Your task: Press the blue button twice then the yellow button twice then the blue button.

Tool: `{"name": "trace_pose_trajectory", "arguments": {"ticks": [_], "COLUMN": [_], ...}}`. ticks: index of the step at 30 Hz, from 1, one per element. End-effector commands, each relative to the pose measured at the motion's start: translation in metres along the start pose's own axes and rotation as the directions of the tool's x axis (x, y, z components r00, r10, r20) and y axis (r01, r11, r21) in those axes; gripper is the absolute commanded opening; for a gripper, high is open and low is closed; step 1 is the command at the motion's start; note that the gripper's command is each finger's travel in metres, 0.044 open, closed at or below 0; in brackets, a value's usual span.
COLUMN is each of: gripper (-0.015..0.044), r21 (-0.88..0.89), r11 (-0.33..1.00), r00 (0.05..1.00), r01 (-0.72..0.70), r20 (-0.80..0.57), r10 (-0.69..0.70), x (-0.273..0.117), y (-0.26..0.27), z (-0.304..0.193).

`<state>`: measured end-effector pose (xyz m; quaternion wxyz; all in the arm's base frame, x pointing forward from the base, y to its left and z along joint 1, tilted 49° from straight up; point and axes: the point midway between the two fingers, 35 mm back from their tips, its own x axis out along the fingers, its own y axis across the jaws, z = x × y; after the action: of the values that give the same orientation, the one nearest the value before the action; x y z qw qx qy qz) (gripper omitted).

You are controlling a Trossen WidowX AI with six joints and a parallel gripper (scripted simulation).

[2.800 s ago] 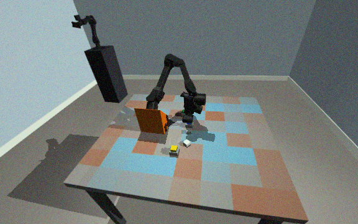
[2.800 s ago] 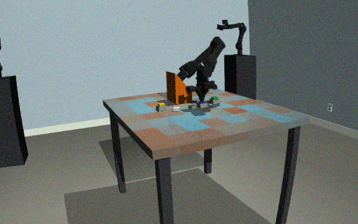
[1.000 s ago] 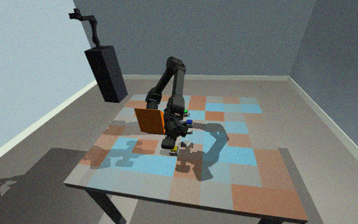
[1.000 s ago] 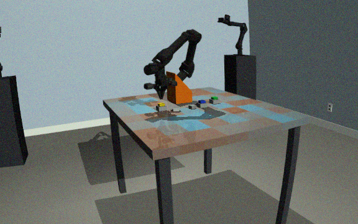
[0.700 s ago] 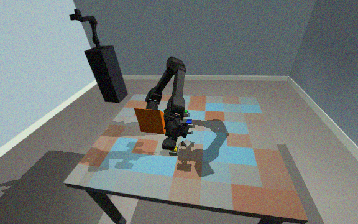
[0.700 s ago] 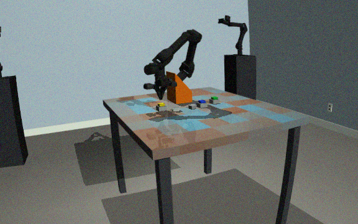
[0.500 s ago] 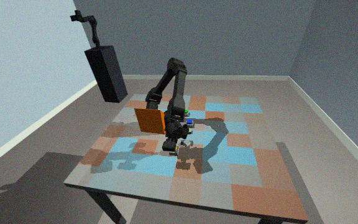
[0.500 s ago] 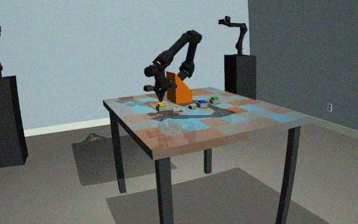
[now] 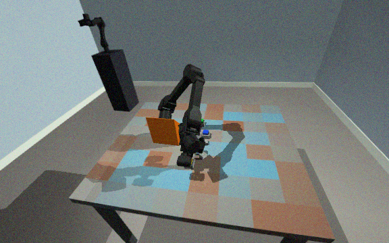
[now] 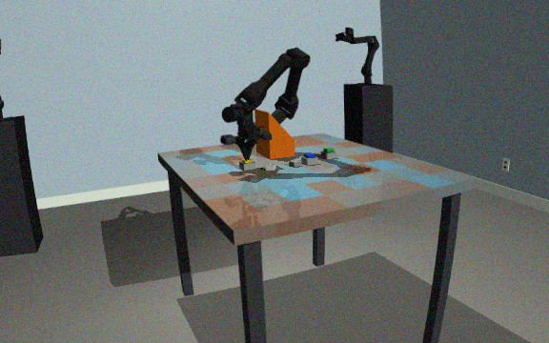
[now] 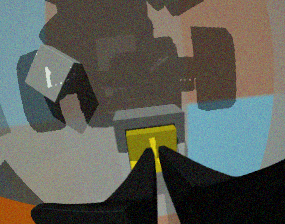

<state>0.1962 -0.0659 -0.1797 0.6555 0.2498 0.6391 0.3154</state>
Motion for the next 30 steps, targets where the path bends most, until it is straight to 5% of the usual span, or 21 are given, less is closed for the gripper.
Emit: {"name": "trace_pose_trajectory", "arguments": {"ticks": [1, 13, 18, 30], "gripper": [0.0020, 0.0020, 0.0020, 0.0020], "r21": [0.005, 0.005, 0.006, 0.006], "r11": [1.000, 1.000, 1.000, 1.000], "r00": [1.000, 1.000, 1.000, 1.000], "r01": [-0.004, -0.004, -0.002, -0.003], "r20": [0.003, 0.003, 0.002, 0.002], "r10": [0.004, 0.004, 0.002, 0.003], "x": [0.001, 0.001, -0.032, -0.021], "y": [0.001, 0.001, 0.000, 0.000], "z": [0.000, 0.000, 0.000, 0.000]}}
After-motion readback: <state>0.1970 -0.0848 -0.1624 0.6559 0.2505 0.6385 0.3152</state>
